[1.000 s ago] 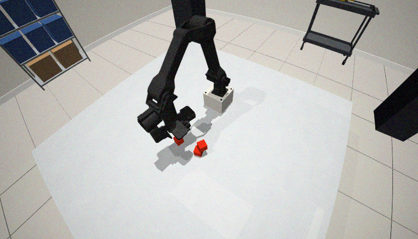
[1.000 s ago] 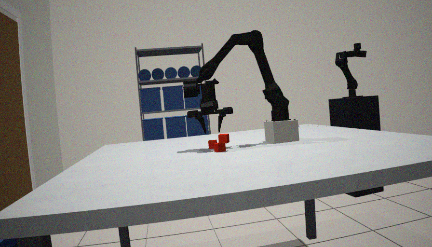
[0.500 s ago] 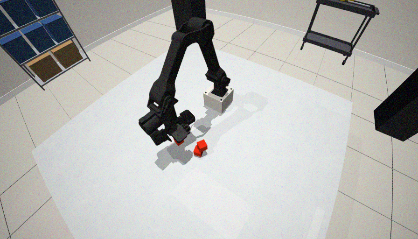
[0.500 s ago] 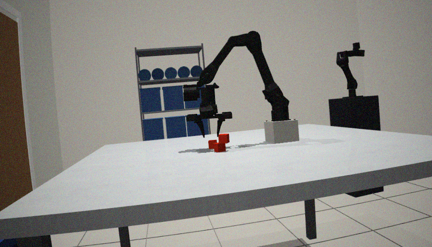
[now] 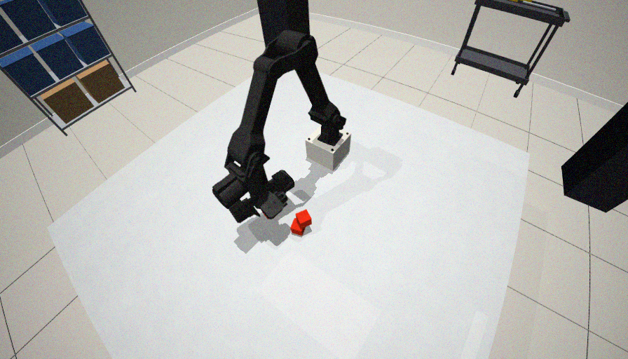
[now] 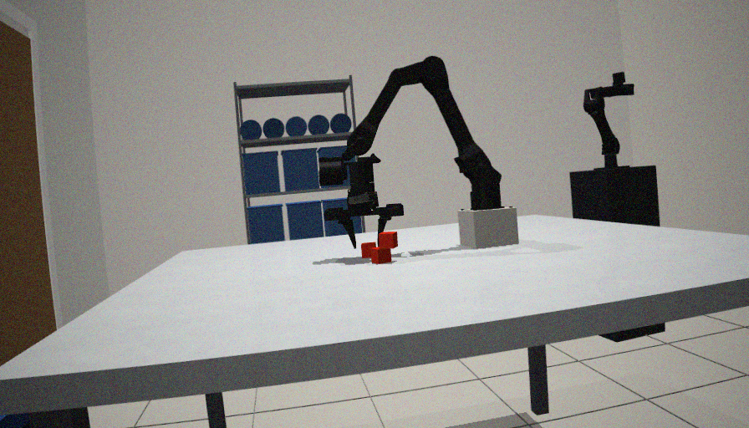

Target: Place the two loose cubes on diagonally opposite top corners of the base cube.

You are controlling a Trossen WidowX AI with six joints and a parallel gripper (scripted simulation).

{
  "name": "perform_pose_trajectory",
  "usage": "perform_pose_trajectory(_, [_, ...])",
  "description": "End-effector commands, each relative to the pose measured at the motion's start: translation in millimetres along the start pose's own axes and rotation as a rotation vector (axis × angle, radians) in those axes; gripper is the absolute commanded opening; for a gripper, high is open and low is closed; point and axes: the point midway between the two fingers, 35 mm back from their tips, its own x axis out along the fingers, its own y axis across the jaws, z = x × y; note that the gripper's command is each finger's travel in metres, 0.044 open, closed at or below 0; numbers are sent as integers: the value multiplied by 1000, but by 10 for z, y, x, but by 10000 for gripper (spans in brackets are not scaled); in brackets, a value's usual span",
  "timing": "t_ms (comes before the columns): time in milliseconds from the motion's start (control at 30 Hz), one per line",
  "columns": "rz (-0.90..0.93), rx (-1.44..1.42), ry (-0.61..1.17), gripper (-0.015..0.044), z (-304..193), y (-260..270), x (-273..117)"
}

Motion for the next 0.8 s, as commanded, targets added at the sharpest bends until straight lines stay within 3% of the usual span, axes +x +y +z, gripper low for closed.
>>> perform_pose_trajectory(0, [15,-5,5,239,-12,40,64])
perform_pose_trajectory(167, [15,-5,5,108,-12,40,64])
perform_pose_trajectory(767, [15,-5,5,105,1,-30,-345])
